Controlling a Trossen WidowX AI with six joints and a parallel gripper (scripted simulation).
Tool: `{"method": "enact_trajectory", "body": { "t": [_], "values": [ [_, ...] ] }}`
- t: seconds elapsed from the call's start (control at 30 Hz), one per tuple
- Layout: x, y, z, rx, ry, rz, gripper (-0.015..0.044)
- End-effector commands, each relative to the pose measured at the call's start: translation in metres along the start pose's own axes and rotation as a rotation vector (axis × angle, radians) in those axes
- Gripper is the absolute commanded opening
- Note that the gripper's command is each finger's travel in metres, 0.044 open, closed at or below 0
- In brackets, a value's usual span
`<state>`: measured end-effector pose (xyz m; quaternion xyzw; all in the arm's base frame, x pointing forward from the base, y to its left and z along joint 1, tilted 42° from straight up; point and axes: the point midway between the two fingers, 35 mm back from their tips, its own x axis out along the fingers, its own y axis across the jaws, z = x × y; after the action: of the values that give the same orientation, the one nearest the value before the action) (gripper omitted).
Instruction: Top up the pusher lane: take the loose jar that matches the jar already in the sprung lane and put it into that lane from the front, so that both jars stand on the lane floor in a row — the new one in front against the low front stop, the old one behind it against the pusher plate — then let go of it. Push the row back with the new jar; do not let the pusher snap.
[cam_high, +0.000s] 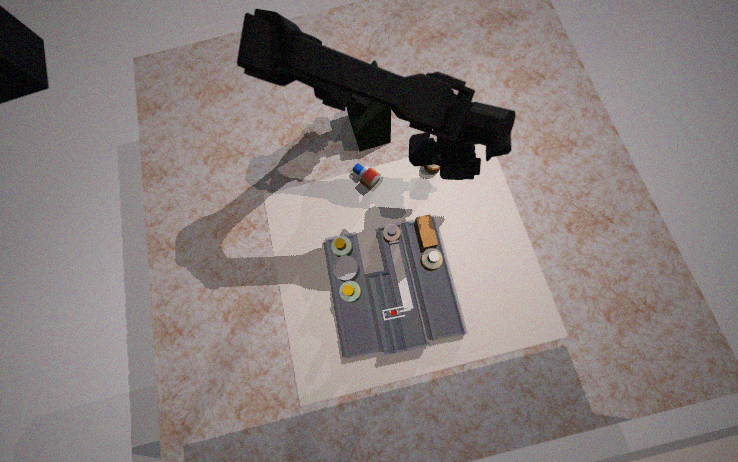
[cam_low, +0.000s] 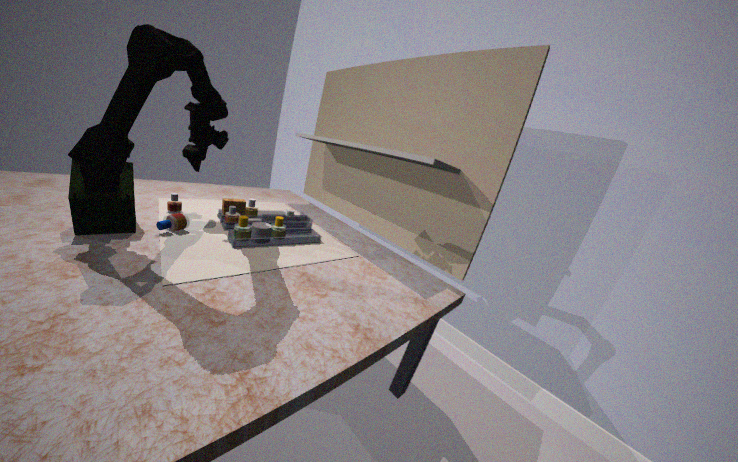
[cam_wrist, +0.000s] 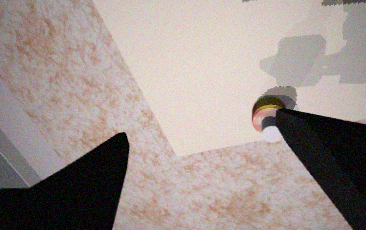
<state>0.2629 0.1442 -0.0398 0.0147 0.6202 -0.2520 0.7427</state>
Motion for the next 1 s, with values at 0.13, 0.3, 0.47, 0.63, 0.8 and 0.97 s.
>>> {"method": "enact_trajectory", "body": {
  "t": [0.13, 0.3, 0.47, 0.63, 0.8, 0.97],
  "values": [
    [0.045, -0.052, -0.065, -0.314, 0.045, -0.380, 0.0440],
    [0.044, -0.054, -0.066, -0.314, 0.045, -0.380, 0.0440],
    [0.067, -0.064, -0.066, -0.314, 0.045, -0.381, 0.0440],
    [0.078, -0.069, -0.066, -0.313, 0.045, -0.381, 0.0440],
    [0.087, -0.074, -0.067, -0.313, 0.044, -0.382, 0.0440],
    [0.091, -0.076, -0.067, -0.313, 0.044, -0.382, 0.0440]
  ]
}}
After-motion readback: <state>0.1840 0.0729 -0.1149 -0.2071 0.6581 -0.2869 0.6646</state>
